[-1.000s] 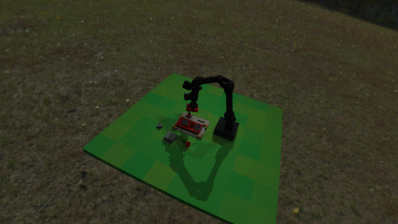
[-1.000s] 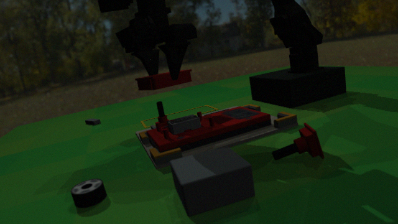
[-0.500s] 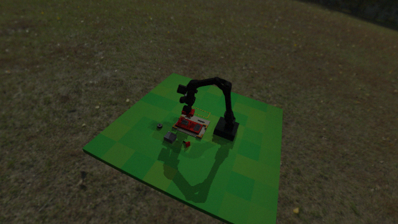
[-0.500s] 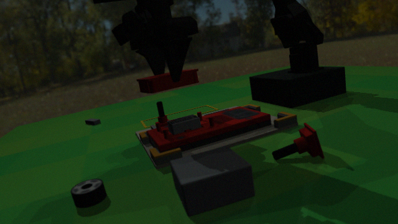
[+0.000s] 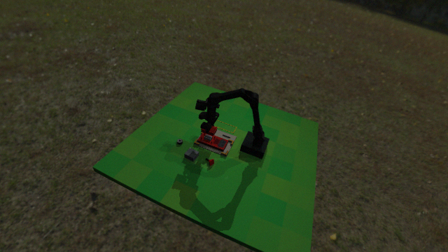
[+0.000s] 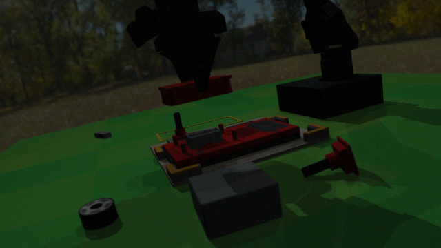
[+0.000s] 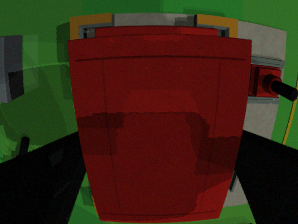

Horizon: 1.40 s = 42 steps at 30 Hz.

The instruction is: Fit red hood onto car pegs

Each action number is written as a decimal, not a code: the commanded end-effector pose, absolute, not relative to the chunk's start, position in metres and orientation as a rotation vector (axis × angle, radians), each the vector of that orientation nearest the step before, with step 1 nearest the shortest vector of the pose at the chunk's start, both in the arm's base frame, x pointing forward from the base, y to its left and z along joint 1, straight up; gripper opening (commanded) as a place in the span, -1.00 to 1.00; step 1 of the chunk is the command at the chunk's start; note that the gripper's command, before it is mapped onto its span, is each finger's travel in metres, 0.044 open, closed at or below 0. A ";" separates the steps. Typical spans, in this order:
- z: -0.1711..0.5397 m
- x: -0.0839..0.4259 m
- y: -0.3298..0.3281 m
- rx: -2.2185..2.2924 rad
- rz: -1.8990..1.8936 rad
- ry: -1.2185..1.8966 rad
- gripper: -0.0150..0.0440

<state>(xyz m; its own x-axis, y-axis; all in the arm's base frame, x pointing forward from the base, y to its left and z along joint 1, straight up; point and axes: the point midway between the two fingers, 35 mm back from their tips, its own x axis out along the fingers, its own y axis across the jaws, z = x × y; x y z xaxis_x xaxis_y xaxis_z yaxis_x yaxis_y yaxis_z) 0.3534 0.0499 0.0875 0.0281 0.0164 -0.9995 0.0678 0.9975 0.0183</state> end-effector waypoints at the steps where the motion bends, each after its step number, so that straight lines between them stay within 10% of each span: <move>1: 0.084 0.354 0.050 0.075 -0.052 1.540 -0.49; 42: 0.039 0.355 0.051 0.075 -0.052 1.540 -0.49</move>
